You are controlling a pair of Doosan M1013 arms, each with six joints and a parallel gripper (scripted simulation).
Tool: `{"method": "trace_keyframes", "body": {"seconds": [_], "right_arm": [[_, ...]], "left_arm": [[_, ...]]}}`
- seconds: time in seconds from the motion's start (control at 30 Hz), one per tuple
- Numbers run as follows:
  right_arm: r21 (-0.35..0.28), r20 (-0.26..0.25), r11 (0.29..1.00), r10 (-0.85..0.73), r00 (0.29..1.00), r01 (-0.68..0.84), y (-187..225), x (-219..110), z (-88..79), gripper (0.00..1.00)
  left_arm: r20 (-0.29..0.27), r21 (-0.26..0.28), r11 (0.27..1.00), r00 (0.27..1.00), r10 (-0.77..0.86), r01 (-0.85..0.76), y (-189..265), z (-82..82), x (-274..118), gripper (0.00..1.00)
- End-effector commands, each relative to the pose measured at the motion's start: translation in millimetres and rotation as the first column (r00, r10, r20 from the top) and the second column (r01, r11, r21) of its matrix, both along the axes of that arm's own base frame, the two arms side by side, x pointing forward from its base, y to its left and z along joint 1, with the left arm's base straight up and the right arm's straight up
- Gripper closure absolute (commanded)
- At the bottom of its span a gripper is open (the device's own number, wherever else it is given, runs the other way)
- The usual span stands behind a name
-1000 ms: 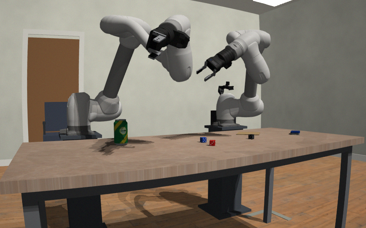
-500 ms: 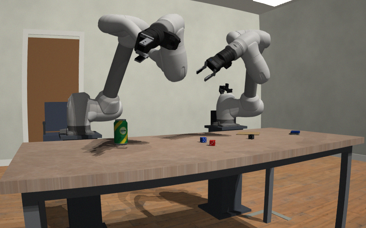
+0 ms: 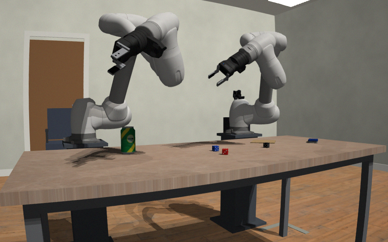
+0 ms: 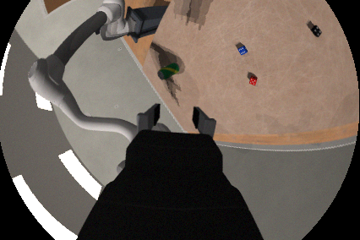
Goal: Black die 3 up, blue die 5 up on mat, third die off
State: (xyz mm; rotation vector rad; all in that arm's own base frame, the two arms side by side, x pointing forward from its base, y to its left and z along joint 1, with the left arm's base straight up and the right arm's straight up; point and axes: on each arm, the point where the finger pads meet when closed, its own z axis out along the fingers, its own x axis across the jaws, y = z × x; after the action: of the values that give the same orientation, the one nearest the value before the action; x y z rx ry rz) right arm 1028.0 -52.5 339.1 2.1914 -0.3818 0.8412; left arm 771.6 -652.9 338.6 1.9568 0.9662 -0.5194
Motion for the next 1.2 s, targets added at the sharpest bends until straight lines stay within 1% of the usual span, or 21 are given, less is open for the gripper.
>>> {"method": "trace_keyframes", "body": {"seconds": [0.0,0.17,0.23,0.47,0.73,0.8,0.97,1.17], "right_arm": [[-0.006,-0.057,1.0,-0.025,0.998,0.024,-38,-15,-8.8,0.0],[-0.012,-0.152,0.998,-0.062,0.986,0.061,-97,-44,-25.4,0.0],[-0.012,-0.152,0.998,-0.062,0.986,0.061,-97,-44,-25.4,0.0],[-0.01,-0.305,0.993,-0.113,0.945,0.116,-186,-100,-51.4,0.0],[0.017,-0.495,0.983,-0.148,0.856,0.18,-285,-187,-82.6,0.0],[0.017,-0.495,0.983,-0.148,0.856,0.18,-285,-187,-82.6,0.0],[0.053,-0.61,0.973,-0.145,0.779,0.223,-343,-256,-102.8,0.0],[0.119,-0.73,0.954,-0.104,0.675,0.276,-394,-338,-122.8,0.0]], "left_arm": [[0.001,-0.001,1.0,1.0,0.0,0.0,0,1.5,0,0.0],[0.001,-0.001,1.0,1.0,0.0,0.0,0,1.5,0,0.0],[0.001,-0.001,1.0,1.0,0.0,0.0,0,1.5,0,0.0],[0.001,-0.001,1.0,1.0,0.0,0.0,0,1.5,0,0.0],[0.001,-0.001,1.0,1.0,0.0,0.0,0,1.5,0,0.0],[0.001,-0.001,1.0,1.0,0.0,0.0,0,1.5,0,0.0],[0.001,-0.001,1.0,1.0,0.0,0.0,0,1.5,0,0.0],[0.001,-0.001,1.0,1.0,0.0,0.0,0,1.5,0,0.0]]}}
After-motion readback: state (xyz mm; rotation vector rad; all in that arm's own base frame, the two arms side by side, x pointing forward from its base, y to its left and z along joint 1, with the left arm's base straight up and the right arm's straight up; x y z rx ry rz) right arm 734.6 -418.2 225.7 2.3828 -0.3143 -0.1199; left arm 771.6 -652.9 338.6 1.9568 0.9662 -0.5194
